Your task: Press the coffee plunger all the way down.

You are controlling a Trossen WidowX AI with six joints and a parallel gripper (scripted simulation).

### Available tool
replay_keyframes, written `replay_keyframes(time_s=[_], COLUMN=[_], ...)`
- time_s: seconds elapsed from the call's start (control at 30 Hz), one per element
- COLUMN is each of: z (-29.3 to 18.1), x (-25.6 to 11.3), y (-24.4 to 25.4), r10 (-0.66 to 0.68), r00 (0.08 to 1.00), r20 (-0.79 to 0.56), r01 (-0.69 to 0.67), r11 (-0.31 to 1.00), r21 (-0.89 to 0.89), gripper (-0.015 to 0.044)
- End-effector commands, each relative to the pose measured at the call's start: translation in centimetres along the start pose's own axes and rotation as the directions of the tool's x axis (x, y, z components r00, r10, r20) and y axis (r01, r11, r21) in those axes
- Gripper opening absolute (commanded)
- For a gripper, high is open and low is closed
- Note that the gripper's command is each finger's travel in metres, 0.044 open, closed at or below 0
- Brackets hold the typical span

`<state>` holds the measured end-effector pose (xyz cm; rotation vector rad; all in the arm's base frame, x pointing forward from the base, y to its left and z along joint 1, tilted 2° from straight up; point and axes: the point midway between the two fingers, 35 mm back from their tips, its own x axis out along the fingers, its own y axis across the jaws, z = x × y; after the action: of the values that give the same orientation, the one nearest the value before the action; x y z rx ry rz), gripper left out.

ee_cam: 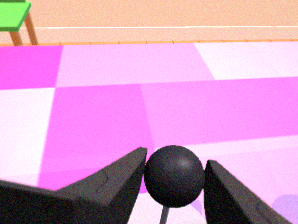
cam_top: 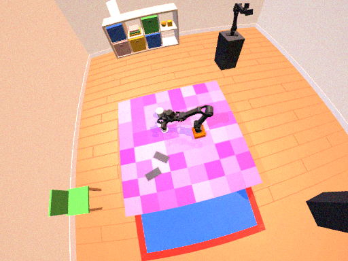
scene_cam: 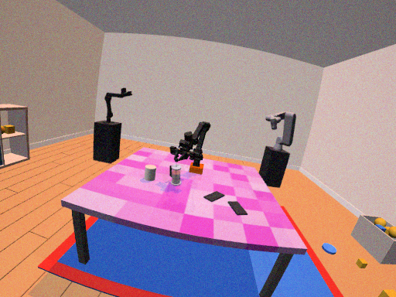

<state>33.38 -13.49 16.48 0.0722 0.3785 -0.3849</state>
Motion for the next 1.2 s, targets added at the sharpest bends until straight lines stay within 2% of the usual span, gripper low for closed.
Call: replay_keyframes(time_s=[0.0, 1.17], z=[-2.70, -2.05], x=[0.74, 1.51], y=[-0.01, -0.04], r10=[0.001, 0.001], r00=[0.996, 0.996], r20=[-0.088, -0.088], r01=[-0.002, -0.002], r11=[1.000, 1.000], r21=[-0.006, -0.006], gripper=[0.0113, 0.0113])
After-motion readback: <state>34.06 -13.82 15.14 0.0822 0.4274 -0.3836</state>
